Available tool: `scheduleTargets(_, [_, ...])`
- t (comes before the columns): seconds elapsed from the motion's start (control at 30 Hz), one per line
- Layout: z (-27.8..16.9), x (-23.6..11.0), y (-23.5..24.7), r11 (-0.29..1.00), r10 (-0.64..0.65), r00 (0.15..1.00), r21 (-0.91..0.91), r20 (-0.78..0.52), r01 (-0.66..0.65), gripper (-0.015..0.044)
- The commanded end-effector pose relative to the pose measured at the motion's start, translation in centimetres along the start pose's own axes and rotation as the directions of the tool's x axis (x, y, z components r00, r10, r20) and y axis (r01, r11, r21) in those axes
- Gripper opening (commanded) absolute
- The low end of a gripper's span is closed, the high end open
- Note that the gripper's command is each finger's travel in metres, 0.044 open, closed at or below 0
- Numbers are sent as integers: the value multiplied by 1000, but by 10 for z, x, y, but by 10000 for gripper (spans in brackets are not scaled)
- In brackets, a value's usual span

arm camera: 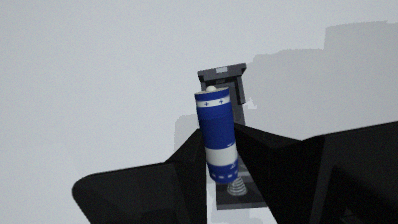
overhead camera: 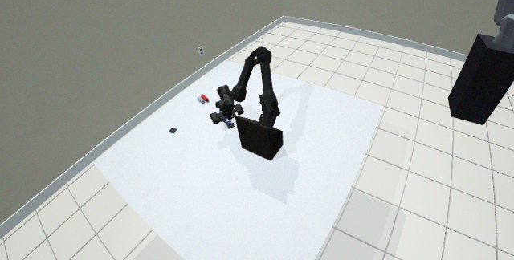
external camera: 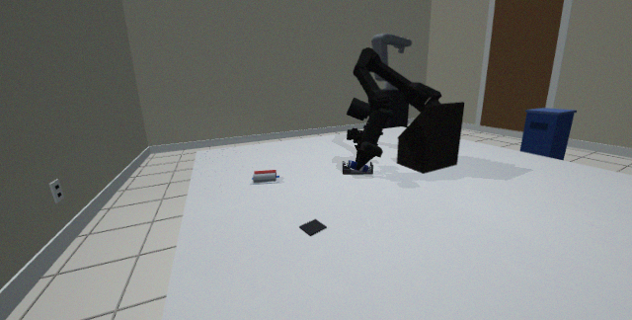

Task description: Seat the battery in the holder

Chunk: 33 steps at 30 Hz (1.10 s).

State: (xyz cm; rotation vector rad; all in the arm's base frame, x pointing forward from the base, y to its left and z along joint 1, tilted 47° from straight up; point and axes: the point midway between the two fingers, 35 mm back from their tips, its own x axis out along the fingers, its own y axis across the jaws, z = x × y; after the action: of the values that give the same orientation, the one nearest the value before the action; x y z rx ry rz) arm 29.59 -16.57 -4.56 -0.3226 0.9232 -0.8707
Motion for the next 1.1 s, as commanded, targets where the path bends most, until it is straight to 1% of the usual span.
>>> scheduleTargets(0.0, [-1,2,5,1000,26,999,8,-22,-25,87])
scheduleTargets(1.07, [-1,6,1,999,26,982,30,-185,-21,87])
